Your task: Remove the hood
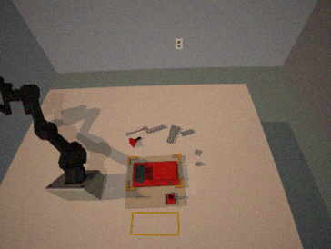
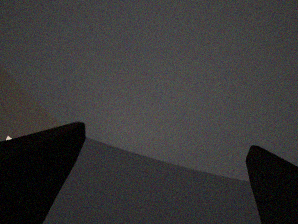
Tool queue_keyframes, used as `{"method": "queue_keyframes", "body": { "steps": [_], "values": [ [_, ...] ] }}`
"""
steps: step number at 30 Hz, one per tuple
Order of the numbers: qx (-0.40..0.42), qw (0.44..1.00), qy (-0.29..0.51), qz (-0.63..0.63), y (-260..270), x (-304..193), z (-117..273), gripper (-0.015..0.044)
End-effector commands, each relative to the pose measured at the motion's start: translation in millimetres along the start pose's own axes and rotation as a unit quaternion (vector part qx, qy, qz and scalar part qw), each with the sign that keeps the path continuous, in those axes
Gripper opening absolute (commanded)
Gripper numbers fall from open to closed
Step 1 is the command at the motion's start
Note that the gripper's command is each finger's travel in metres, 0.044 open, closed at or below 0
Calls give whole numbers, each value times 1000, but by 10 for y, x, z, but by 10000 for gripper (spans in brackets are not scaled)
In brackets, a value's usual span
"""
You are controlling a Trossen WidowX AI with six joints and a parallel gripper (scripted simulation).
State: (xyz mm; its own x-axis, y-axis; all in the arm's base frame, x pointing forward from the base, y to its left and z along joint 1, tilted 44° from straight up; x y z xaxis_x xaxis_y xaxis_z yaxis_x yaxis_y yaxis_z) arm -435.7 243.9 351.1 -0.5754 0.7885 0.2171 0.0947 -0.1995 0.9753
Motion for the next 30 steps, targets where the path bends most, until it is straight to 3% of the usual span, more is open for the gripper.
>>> {"method": "queue_keyframes", "body": {
  "steps": [1, 15, 30],
  "values": [
    [-1, 1000, -2, 0, 11, 3, 6, 440],
    [22, 990, -131, 50, 1129, -55, 176, 440],
    [179, 933, -222, 220, 2959, -998, 438, 440]
  ]
}}
Point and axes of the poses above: the point midway between the two fingers, 35 mm back from their tips, its own z axis back along the fingers, its own y axis across the jaws, x = y × z, the point moved 2 cm from there along z, back along the fingers, and after that the axes turned 15 degrees about -z, right-handed, at the moved point
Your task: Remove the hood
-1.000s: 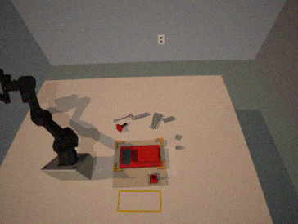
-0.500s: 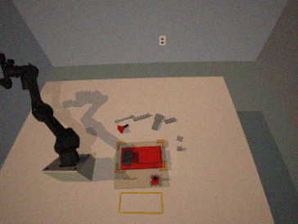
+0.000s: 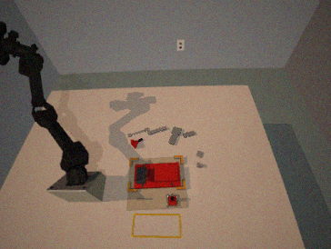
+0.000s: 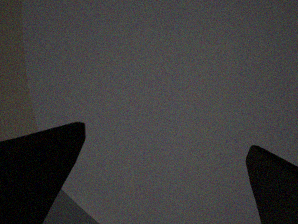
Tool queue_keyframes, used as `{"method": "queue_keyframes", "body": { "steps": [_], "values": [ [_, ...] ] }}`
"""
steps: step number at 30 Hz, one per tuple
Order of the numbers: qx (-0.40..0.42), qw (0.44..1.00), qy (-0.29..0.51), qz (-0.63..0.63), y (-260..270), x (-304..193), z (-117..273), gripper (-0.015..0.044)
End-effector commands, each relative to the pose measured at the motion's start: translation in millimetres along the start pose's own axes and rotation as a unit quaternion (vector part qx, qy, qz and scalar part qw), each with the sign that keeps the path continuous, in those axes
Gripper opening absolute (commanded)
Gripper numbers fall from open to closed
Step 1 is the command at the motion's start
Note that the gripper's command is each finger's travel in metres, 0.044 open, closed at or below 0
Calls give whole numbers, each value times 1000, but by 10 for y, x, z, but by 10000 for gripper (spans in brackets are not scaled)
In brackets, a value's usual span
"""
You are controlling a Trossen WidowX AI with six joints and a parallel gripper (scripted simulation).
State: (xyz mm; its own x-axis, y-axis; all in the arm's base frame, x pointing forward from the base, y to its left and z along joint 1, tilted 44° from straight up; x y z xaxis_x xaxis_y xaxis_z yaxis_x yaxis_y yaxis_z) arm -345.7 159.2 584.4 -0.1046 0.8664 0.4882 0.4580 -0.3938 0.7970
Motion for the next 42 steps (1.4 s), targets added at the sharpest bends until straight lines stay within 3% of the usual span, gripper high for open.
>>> {"method": "queue_keyframes", "body": {
  "steps": [1, 12, 24, 42],
  "values": [
    [68, 996, -30, 40, 678, -128, 90, 440],
    [246, 960, -81, 102, 2152, -590, 600, 440],
    [442, 882, -91, 134, 3341, -1321, 1498, 440],
    [708, 694, 37, 126, 4230, -2807, 3363, 440]
  ]
}}
Point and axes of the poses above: the point midway between the two fingers, 35 mm back from their tips, its own z axis back along the fingers, its own y axis across the jaws, x = y × z, the point moved 2 cm from there along z, back along the fingers, and after that the axes turned 15 degrees about -z, right-handed, at the moved point
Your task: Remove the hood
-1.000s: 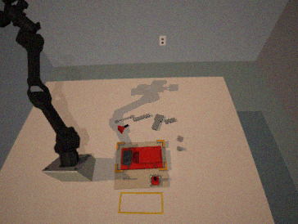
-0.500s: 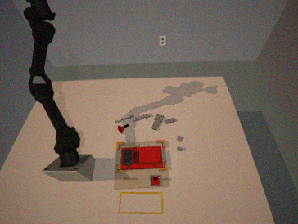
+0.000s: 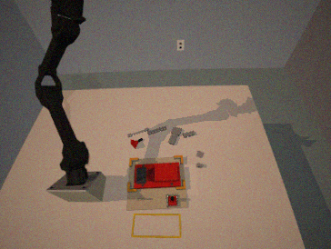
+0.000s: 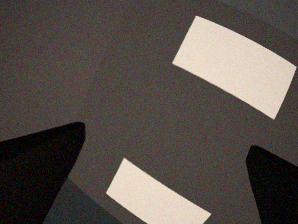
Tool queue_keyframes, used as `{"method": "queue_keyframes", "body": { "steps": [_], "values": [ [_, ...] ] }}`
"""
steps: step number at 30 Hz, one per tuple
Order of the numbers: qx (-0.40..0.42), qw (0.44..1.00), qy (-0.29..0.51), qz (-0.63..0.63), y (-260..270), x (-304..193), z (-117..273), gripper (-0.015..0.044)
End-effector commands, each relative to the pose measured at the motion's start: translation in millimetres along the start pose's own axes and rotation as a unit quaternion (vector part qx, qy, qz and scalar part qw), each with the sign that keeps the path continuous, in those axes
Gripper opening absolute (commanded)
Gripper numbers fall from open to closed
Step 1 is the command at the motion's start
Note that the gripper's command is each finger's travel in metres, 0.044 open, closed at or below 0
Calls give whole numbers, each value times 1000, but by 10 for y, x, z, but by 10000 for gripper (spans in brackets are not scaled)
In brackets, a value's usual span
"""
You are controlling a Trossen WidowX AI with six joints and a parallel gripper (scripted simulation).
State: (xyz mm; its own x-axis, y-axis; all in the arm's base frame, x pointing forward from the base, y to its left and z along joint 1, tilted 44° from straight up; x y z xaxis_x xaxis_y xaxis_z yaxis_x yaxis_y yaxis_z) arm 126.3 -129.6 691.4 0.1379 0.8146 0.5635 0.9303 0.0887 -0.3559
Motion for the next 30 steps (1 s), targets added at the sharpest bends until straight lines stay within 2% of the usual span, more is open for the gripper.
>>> {"method": "queue_keyframes", "body": {
  "steps": [1, 9, 16, 23, 30],
  "values": [
    [99, 994, 23, -28, 665, -279, -75, 440],
    [220, 972, 60, -61, 1475, -608, -24, 440],
    [356, 922, 124, -90, 2361, -1042, 240, 440],
    [484, 842, 203, -120, 3182, -1478, 748, 440],
    [598, 727, 301, -153, 3855, -1877, 1487, 440]
  ]
}}
Point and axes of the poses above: the point midway between the two fingers, 35 mm back from their tips, its own z axis back along the fingers, its own y axis across the jaws, x = y × z, the point moved 2 cm from there along z, back along the fingers, and after that the axes turned 15 degrees about -z, right-handed, at the moved point
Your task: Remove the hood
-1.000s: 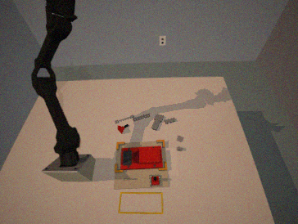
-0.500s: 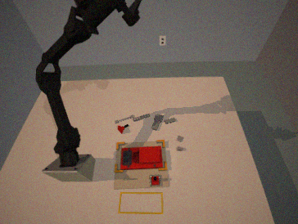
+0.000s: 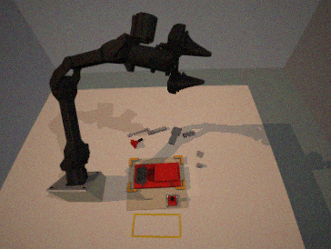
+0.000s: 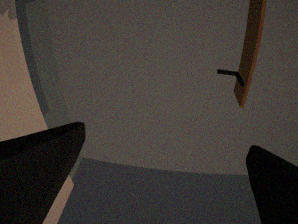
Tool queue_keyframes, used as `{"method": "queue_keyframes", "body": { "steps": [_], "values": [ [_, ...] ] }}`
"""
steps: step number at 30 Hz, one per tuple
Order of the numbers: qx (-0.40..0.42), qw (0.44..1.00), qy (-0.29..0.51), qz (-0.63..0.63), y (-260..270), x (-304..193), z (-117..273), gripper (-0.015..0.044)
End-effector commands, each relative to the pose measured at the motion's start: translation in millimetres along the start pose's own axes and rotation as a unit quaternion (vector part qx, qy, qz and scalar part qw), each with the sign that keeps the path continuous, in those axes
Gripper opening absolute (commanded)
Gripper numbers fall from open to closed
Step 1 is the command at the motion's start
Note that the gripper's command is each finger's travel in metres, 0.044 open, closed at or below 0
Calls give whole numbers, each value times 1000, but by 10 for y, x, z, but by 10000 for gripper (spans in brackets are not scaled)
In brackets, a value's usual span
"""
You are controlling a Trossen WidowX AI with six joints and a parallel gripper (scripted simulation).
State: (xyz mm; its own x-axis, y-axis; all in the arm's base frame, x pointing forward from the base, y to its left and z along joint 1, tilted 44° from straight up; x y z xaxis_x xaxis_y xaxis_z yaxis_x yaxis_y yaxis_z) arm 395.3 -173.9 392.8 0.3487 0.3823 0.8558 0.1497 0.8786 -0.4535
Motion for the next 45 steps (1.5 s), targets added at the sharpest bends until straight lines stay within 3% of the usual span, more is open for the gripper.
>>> {"method": "queue_keyframes", "body": {
  "steps": [1, 7, 12, 18, 23, 45],
  "values": [
    [99, 991, 73, -51, 467, -488, -279, 440],
    [219, 949, 182, -134, 1095, -1113, -446, 440],
    [309, 880, 288, -216, 1650, -1626, -406, 440],
    [386, 756, 422, -318, 2253, -2131, -159, 440],
    [416, 619, 534, -399, 2680, -2414, 152, 440],
    [416, 613, 538, -402, 2789, -2418, 132, 440]
  ]
}}
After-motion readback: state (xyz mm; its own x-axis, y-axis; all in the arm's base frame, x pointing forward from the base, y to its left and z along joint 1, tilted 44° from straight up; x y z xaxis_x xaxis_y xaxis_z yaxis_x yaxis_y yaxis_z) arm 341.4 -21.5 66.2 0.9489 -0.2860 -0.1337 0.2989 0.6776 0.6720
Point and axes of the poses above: the point midway between the two fingers, 35 mm back from their tips, its own z axis back along the fingers, its own y axis across the jaws, x = y × z, the point moved 2 cm from there along z, back along the fingers, and after that the axes turned 15 degrees about -z, right-handed, at the moved point
